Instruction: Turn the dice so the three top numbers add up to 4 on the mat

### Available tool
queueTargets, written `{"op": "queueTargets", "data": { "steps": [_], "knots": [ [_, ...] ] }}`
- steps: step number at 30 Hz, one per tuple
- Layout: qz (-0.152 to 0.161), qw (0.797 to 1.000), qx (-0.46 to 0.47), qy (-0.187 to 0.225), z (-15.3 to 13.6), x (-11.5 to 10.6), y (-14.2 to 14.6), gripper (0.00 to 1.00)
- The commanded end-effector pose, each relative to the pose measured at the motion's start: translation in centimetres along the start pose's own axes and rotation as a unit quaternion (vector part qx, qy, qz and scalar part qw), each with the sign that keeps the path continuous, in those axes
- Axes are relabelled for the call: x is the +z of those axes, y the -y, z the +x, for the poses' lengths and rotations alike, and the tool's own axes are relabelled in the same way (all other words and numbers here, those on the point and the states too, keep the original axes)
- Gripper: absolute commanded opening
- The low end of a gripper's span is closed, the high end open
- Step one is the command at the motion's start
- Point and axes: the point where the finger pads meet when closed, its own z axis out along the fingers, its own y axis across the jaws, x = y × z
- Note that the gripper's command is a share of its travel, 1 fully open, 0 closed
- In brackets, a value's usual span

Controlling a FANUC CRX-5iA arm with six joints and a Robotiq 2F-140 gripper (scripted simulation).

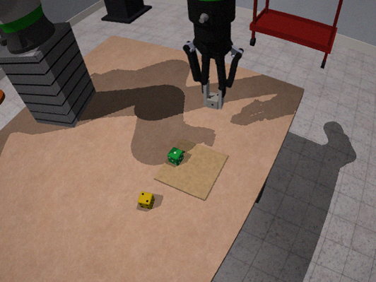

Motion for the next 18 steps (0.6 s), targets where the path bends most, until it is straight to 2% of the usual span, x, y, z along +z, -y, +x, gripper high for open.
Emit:
{"op": "queueTargets", "data": {
  "steps": [1,5,8,9,13,18],
  "knots": [
    [0.002,0.996,-0.087,-0.007,-0.04,0.15,-0.11,0.16],
    [0.002,0.988,-0.151,-0.007,-0.07,0.28,-0.18,0.16],
    [0.001,0.986,-0.164,-0.007,-0.07,0.31,-0.19,0.16],
    [0.001,0.977,-0.211,-0.008,-0.09,0.4,-0.24,0.16],
    [0.001,0.964,-0.265,-0.008,-0.12,0.52,-0.29,0.16],
    [0.0,0.938,-0.346,-0.008,-0.15,0.69,-0.38,0.16]
  ]
}}
